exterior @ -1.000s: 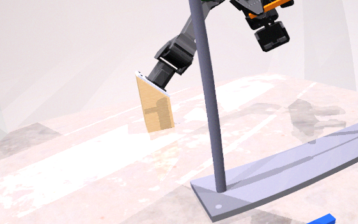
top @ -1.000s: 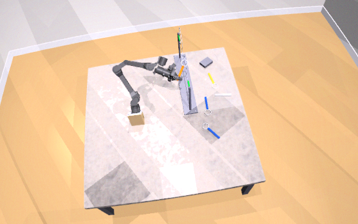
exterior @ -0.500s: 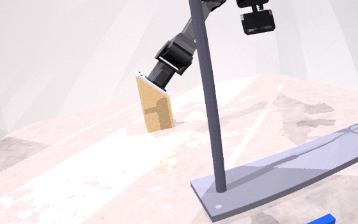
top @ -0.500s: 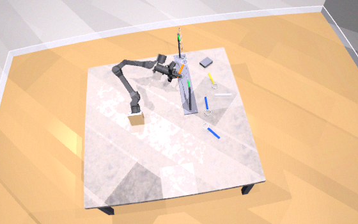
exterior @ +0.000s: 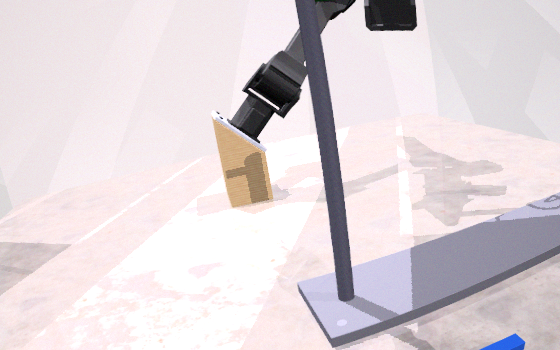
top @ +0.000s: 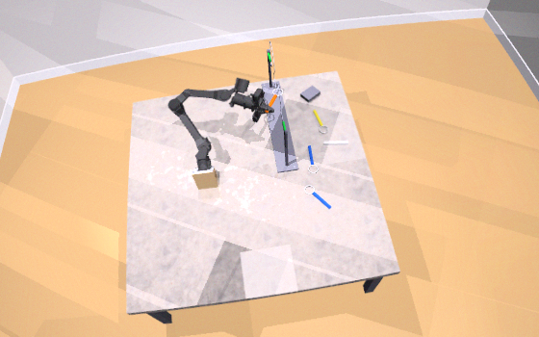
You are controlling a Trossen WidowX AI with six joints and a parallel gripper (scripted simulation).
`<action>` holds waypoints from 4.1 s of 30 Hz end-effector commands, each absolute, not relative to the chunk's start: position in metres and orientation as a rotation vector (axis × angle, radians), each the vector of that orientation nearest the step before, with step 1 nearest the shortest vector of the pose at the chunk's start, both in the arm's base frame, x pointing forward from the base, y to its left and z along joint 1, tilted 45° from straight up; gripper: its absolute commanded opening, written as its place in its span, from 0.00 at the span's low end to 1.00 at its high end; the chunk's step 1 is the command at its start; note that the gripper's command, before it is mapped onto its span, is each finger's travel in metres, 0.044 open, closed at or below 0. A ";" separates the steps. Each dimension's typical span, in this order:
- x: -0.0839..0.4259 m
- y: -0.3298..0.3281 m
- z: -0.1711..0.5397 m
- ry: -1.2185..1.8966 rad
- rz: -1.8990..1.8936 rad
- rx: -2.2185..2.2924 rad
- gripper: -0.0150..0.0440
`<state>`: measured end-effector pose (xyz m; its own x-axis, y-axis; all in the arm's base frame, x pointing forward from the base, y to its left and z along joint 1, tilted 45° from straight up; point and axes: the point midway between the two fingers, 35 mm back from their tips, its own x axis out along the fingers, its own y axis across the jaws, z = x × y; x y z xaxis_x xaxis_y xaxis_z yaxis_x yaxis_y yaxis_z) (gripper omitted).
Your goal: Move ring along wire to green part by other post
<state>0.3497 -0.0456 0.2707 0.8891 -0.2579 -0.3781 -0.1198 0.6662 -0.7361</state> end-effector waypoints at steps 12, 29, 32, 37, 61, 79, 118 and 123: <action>0.350 -0.057 0.292 0.472 -0.118 -0.932 0.00; 0.350 -0.058 0.295 0.475 -0.091 -0.844 0.00; 0.350 -0.057 0.294 0.477 -0.080 -0.809 0.00; 0.350 -0.055 0.291 0.479 -0.061 -0.747 0.00; 0.350 -0.032 0.276 0.482 0.073 -0.297 0.00; 0.349 -0.010 0.272 0.472 0.175 0.061 0.00; 0.347 0.032 0.291 0.410 0.379 0.826 0.00; 0.346 0.036 0.295 0.399 0.405 0.925 0.00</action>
<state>0.3475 0.0321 0.2946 0.8591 0.4776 -0.1839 -0.1658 0.5997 0.7828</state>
